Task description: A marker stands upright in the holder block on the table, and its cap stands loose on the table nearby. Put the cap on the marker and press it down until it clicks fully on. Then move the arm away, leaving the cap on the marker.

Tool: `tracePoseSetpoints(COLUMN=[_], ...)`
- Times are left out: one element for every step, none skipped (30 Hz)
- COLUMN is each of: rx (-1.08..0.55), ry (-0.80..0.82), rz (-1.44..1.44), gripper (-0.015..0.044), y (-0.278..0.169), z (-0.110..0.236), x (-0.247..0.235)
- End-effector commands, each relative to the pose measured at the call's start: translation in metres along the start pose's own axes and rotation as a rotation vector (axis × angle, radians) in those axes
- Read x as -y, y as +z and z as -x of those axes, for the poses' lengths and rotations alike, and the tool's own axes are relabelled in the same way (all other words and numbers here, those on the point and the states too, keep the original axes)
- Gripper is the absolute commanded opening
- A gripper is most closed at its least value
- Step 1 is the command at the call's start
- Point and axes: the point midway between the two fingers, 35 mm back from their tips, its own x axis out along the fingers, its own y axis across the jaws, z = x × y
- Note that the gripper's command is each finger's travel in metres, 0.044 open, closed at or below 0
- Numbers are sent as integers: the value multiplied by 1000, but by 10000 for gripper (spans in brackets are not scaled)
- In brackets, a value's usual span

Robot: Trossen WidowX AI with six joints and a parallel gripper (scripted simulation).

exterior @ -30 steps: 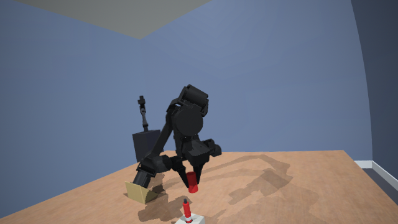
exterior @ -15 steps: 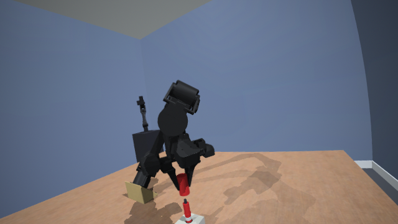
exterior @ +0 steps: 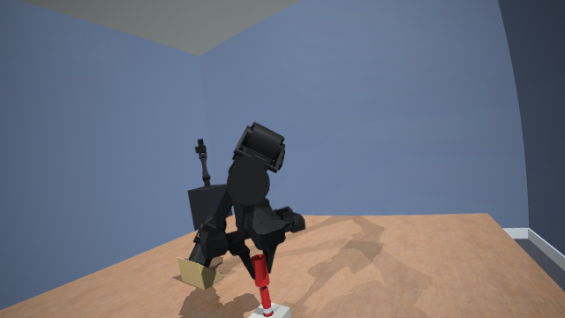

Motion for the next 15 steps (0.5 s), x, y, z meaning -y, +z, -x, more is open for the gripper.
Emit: tracePoseSetpoints(rx=[3, 3, 3, 3, 3, 3, 3, 3, 3, 3, 3, 3, 3, 3, 3], ry=[6, 6, 6, 6, 6, 6, 6, 6, 6, 6, 6, 6, 6, 7, 7], rz=[-3, -3, -3, -3, -3, -3, -3, -3, -3, -3, -3, -3, -3, -3, -3], gripper=[0, 0, 0, 0, 0, 0, 0, 0, 0, 0, 0, 0, 0, 0, 0], y=[0, 1, 1, 1, 1, 1, 1, 1, 1, 1, 0, 0, 0, 0, 0], z=[-7, -9, -11, -12, -14, -15, -17, -19, -20, -22, -24, -25, -27, -29, -30], x=[-1, -1, -1, -1, -1, -1, -1, -1, -1, -1, -1, -1, -1, -1, -1])
